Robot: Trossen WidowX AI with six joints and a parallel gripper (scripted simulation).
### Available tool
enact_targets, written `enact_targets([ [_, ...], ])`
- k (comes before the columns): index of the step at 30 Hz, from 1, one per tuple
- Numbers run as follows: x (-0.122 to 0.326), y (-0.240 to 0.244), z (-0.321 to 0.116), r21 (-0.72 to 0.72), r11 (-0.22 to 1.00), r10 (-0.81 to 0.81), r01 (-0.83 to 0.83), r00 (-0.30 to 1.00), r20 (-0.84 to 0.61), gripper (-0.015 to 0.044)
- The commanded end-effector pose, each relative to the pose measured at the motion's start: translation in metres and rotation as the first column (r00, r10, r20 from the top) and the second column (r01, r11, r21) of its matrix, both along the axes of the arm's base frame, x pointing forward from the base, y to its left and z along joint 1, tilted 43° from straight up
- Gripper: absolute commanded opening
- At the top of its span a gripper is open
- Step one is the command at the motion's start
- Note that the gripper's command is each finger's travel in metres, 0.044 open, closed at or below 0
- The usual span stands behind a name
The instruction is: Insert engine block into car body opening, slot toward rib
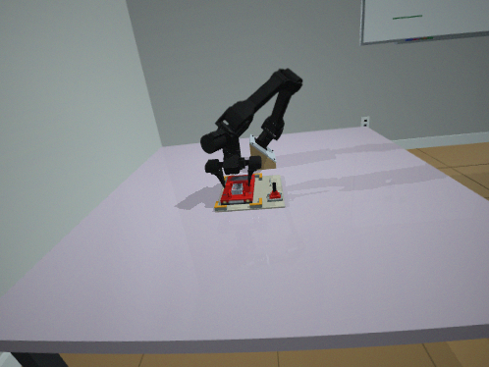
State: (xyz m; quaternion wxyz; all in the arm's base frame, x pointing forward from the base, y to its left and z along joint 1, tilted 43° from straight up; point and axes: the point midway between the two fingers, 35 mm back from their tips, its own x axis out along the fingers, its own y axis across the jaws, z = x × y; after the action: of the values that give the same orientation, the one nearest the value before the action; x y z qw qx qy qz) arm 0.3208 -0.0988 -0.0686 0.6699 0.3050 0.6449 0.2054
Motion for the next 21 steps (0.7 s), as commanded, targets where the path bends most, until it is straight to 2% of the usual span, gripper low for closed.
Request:
enact_targets([
  [1, 0.0, 0.0, 0.0, -0.001, 1.0, 0.001, -0.001, 1.0, 0.0, 0.044],
  [16, -0.001, -0.009, 0.01, 0.002, 1.0, -0.002, 0.002, 1.0, -0.001, 0.044],
  [21, -0.001, -0.009, 0.01, 0.002, 1.0, -0.002, 0.002, 1.0, -0.001, 0.0309],
])
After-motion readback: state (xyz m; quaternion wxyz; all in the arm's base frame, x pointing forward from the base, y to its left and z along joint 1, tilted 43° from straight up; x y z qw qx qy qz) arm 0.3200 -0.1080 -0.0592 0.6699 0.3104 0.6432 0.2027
